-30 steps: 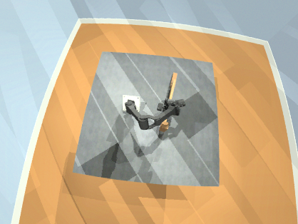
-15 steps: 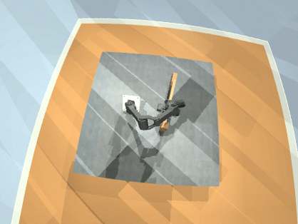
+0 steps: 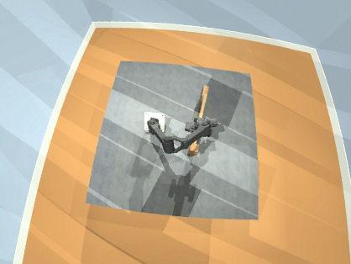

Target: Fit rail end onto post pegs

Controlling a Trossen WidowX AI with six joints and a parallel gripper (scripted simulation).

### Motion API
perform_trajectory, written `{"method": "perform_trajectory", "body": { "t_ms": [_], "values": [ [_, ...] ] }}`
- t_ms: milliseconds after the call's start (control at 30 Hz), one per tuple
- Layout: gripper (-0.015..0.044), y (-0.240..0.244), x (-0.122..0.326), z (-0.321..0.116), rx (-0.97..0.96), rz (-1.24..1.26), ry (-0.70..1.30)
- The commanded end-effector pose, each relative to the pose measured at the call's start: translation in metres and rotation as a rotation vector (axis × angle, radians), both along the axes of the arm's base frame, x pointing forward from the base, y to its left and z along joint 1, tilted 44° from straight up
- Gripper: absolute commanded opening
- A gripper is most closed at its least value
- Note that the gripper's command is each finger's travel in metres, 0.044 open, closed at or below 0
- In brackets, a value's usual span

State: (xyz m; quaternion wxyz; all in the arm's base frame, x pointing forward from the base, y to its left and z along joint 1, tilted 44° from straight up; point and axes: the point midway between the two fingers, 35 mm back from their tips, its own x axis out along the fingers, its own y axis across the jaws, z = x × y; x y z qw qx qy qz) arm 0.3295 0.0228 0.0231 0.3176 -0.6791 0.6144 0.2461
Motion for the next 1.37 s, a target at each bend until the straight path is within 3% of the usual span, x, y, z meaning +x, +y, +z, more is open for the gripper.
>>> {"method": "perform_trajectory", "body": {
  "t_ms": [0, 533, 733, 900, 1333],
  "values": [
    [0.0026, 0.0, 0.0, 0.0, 0.0, 0.0, 0.0],
    [0.044, 0.0, 0.0, 0.0, 0.0, 0.0, 0.0],
    [0.044, 0.002, 0.0, 0.0, 0.0, 0.0, 0.0],
    [0.044, 0.043, -0.002, 0.001, -0.006, 0.004, -0.001],
    [0.044, 0.043, -0.002, 0.001, -0.006, 0.004, -0.001]
  ]
}}
